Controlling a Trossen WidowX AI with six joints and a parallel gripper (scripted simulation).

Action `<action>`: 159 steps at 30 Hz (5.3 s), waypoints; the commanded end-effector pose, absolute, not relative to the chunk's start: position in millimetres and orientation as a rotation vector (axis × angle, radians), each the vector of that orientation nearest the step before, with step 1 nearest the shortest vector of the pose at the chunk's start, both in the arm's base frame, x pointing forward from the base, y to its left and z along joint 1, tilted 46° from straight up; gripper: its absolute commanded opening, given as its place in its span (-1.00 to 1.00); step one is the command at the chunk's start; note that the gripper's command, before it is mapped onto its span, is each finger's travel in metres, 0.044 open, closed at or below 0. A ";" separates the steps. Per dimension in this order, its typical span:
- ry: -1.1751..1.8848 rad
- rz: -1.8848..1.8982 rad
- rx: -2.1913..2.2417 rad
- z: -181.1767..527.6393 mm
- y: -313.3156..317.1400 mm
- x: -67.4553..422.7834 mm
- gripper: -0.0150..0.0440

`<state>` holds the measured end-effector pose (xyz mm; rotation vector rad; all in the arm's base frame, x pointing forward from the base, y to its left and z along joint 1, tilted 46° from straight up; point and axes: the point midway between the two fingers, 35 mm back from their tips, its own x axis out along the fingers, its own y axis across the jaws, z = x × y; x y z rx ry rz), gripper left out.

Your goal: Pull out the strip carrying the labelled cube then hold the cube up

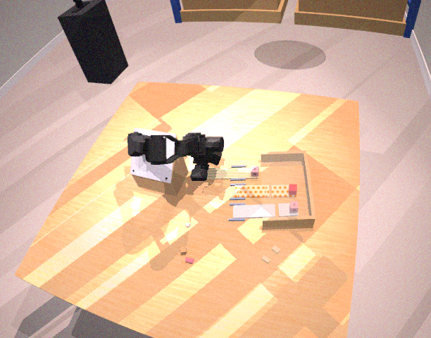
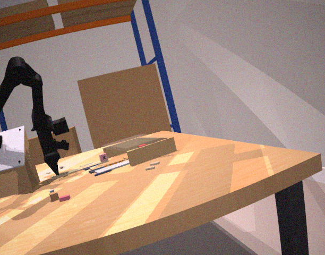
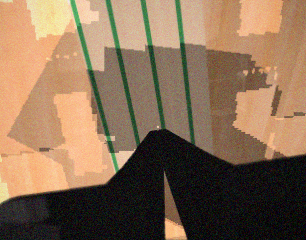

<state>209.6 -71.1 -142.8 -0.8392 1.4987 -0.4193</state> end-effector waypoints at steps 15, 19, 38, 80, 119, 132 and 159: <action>1.536 -0.424 -0.853 -140.6 -80.4 182.8 -0.49; 1.536 -0.424 -0.853 -140.6 -80.4 182.8 -0.49; 1.536 -0.424 -0.853 -140.6 -80.4 182.8 -0.49; 1.522 -0.446 -0.824 -114.1 -35.8 236.5 0.58; 1.514 -0.447 -0.819 -125.0 6.4 377.3 1.00; 1.513 -0.447 -0.819 -133.0 7.0 397.8 0.38; 1.514 -0.449 -0.821 -163.7 -25.0 399.9 0.36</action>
